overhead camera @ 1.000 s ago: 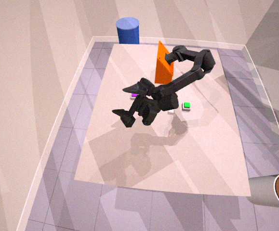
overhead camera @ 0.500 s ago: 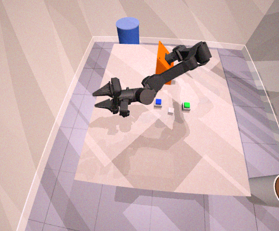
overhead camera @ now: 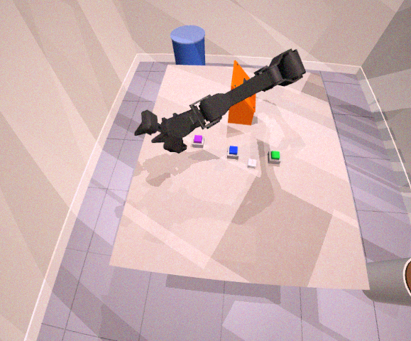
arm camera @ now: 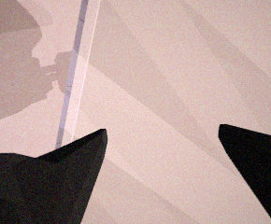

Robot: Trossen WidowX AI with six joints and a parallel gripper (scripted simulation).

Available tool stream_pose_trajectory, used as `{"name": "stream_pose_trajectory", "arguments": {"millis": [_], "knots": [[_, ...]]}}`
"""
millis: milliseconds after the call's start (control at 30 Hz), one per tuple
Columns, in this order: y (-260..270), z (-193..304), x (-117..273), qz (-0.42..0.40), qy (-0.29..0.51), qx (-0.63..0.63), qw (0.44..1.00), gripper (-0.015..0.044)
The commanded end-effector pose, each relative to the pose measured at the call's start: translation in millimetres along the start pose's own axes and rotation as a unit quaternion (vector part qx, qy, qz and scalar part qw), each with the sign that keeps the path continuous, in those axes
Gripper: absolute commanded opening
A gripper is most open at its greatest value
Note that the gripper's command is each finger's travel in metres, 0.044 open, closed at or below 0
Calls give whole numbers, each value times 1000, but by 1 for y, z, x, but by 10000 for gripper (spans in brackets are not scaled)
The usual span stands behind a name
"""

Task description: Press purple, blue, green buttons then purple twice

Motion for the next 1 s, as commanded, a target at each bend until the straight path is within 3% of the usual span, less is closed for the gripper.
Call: {"name": "stream_pose_trajectory", "arguments": {"millis": [0,500,967], "knots": [[49,43,7,-216,-12,-22,976,400],[106,84,75,-534,-75,-170,825,400],[107,84,75,-536,-76,-172,823,400]]}}
Point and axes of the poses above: the point midway between the two fingers, 35 mm back from their tips, its own x axis back along the fingers, its own y axis across the jaws, z = x × y, the point moved 5 cm from there along x, back along the fingers, and after that the axes turned 5 degrees about x, right-handed, at the moved point
